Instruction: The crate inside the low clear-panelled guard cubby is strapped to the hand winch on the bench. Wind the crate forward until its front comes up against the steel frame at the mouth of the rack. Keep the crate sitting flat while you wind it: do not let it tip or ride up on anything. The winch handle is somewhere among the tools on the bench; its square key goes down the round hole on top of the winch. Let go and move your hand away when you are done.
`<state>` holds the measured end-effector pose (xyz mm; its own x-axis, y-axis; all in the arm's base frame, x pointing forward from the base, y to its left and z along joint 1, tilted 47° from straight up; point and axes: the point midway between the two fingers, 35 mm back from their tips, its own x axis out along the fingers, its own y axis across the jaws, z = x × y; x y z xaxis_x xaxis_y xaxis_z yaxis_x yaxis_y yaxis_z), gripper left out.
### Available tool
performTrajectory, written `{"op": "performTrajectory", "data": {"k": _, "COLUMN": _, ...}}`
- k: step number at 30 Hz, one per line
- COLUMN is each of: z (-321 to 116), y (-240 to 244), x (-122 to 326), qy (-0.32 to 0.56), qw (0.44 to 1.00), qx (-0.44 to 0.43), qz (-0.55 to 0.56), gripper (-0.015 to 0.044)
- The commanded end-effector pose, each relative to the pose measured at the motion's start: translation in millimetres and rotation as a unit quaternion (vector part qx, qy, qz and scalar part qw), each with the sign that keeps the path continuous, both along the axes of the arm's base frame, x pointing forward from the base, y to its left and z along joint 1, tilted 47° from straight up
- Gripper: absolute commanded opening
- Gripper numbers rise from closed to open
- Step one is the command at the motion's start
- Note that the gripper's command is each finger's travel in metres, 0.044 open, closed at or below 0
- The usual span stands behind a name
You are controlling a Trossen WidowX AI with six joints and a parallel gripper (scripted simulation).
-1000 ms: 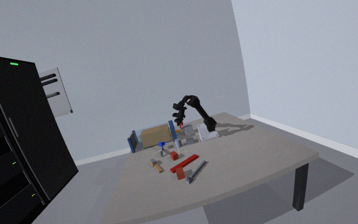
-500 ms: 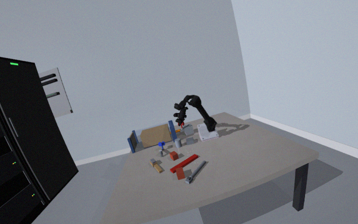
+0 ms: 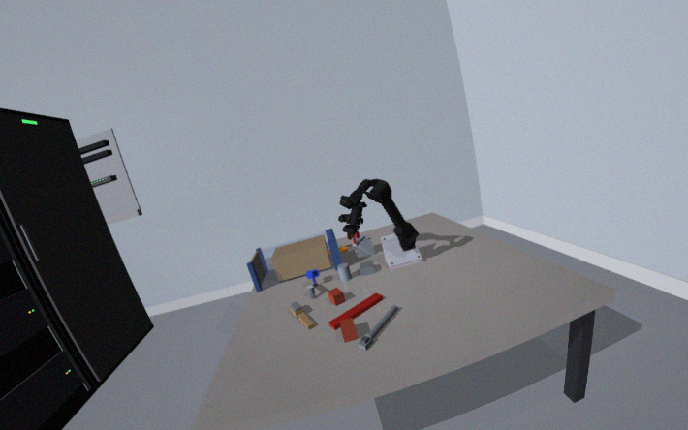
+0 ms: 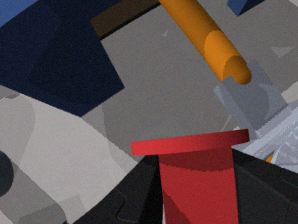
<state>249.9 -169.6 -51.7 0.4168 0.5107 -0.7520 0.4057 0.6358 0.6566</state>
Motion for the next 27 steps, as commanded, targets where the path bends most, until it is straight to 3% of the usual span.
{"op": "performTrajectory", "data": {"k": 1, "z": 2, "y": 6, "x": -12, "qy": 0.010, "qw": 1.000, "qx": 0.007, "qz": -0.002, "gripper": 0.0000}}
{"op": "performTrajectory", "data": {"k": 27, "z": 7, "y": 12, "x": -45, "qy": 0.011, "qw": 1.000, "qx": 0.007, "qz": -0.002, "gripper": 0.0000}}
